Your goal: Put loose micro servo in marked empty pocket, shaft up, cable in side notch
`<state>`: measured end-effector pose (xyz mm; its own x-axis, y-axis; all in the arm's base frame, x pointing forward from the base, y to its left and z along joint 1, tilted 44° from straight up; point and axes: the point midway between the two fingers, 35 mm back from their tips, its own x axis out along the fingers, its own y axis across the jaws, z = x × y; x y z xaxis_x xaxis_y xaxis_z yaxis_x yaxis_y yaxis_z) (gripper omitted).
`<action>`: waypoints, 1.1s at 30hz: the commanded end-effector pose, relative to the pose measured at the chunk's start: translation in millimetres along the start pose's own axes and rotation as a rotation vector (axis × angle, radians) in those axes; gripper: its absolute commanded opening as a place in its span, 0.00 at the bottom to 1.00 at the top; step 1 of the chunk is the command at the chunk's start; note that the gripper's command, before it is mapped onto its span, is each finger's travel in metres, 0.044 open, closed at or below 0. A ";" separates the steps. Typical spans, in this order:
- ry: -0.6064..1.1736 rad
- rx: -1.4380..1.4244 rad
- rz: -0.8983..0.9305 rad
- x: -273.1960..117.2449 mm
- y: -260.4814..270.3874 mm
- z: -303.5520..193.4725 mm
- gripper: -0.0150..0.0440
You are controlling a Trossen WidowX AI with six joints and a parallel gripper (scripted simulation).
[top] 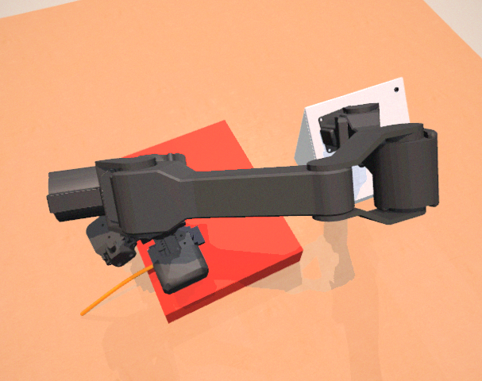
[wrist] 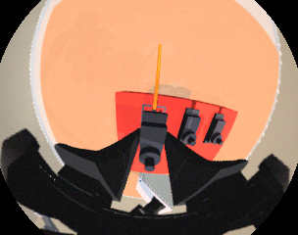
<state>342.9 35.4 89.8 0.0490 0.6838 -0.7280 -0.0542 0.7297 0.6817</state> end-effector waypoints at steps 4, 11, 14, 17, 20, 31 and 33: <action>-0.007 0.006 0.003 -1.2 -0.9 2.0 0.25; -0.007 0.006 0.003 4.4 -0.8 2.1 0.25; -0.007 0.005 0.004 7.9 -0.8 2.1 0.25; -0.007 0.005 0.004 11.3 -0.7 2.1 0.25; -0.007 0.005 0.004 14.8 -0.7 2.1 0.25; -0.008 0.005 0.004 26.7 -0.5 2.2 0.25; -0.008 0.005 0.004 28.9 -0.5 2.2 0.25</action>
<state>345.5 54.1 70.2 0.0497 0.6843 -0.7275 -0.0556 0.7292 0.6821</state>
